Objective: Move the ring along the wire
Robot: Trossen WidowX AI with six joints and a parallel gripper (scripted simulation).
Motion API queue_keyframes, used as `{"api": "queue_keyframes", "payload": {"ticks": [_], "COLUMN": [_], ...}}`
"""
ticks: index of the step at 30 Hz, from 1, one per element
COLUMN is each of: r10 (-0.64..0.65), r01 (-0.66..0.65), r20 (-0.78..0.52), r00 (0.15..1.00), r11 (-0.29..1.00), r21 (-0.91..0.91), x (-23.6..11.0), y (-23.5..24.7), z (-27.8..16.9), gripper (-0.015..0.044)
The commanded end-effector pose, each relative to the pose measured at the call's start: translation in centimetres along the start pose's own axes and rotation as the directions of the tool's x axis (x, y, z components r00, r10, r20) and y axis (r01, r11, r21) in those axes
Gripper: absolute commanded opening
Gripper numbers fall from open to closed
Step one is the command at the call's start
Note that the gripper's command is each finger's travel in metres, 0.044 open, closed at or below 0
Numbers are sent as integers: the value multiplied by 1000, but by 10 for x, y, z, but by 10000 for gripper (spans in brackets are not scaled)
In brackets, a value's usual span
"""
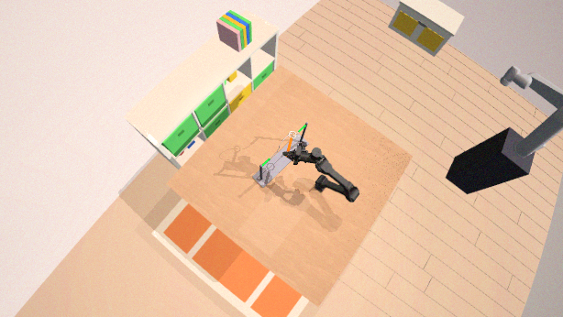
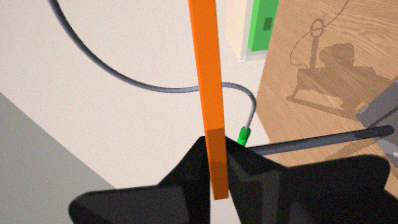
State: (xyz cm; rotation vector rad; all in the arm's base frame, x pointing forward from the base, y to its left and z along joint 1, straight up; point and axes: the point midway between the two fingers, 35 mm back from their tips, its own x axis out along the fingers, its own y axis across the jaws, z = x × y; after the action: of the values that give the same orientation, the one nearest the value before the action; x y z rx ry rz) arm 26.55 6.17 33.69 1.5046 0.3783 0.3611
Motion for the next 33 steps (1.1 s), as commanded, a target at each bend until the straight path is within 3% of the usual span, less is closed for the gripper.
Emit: {"api": "queue_keyframes", "payload": {"ticks": [1, 33], "r10": [-2, -158], "r01": [2, 159], "r20": [-2, 21], "r00": [1000, 987], "r11": [1000, 965], "r21": [-24, -208], "x": [-1, -1], "y": [5, -3], "z": [0, 1], "gripper": [-150, -150]}}
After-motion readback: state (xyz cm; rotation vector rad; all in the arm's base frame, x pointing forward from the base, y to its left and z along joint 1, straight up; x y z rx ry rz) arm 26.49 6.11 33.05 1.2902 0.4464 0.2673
